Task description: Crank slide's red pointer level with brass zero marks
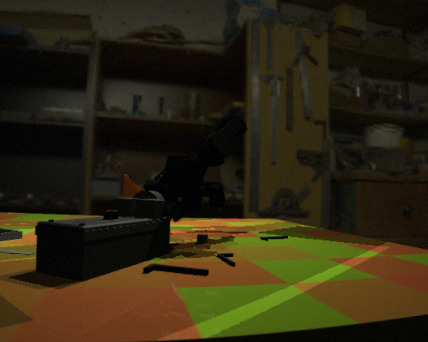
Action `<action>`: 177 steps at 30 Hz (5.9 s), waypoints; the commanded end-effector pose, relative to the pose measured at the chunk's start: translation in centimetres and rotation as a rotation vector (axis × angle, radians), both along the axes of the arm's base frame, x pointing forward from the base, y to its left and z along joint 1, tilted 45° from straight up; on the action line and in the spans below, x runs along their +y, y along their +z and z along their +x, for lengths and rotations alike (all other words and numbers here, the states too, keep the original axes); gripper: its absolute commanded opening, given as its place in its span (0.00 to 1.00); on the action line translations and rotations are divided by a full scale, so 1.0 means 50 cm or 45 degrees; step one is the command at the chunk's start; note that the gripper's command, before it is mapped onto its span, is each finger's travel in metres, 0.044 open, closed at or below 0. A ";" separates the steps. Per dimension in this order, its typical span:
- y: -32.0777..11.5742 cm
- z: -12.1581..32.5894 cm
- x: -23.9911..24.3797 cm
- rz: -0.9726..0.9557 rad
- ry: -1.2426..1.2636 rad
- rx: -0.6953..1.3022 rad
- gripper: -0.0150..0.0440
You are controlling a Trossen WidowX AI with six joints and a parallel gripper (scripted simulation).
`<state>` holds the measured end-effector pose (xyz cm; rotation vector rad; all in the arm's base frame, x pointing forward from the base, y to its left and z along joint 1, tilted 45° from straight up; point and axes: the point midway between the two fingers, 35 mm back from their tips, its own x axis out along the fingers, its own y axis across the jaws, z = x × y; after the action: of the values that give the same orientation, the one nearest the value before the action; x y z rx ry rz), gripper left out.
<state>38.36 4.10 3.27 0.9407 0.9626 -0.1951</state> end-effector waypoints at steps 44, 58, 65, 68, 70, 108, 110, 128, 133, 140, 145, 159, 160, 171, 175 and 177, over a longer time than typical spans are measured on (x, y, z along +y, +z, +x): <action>-0.002 -0.037 -0.082 -0.005 -0.011 -0.009 0.25; -0.009 -0.041 -0.086 -0.005 -0.011 -0.009 0.25; -0.012 -0.043 -0.087 -0.005 -0.011 -0.009 0.25; -0.013 -0.044 -0.087 -0.005 -0.011 -0.009 0.25; -0.014 -0.044 -0.087 -0.006 -0.011 -0.009 0.25; -0.025 -0.050 -0.090 -0.006 -0.011 -0.009 0.25; -0.026 -0.050 -0.090 -0.006 -0.011 -0.009 0.25; -0.017 -0.043 -0.084 0.001 0.003 -0.038 0.25; -0.017 -0.043 -0.084 0.001 0.003 -0.038 0.25; -0.017 -0.043 -0.084 0.001 0.003 -0.038 0.48; -0.017 -0.043 -0.084 0.001 0.003 -0.038 0.70; 0.025 -0.041 -0.127 0.000 0.004 -0.036 1.00; 0.033 -0.041 -0.135 0.000 0.004 -0.036 1.00; 0.110 -0.039 -0.216 -0.009 0.003 -0.034 1.00; 0.133 -0.042 -0.240 -0.003 0.000 -0.028 1.00; 0.132 -0.036 -0.243 -0.002 0.010 -0.032 1.00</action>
<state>36.40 -7.78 9.59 0.9383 0.9367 -0.1885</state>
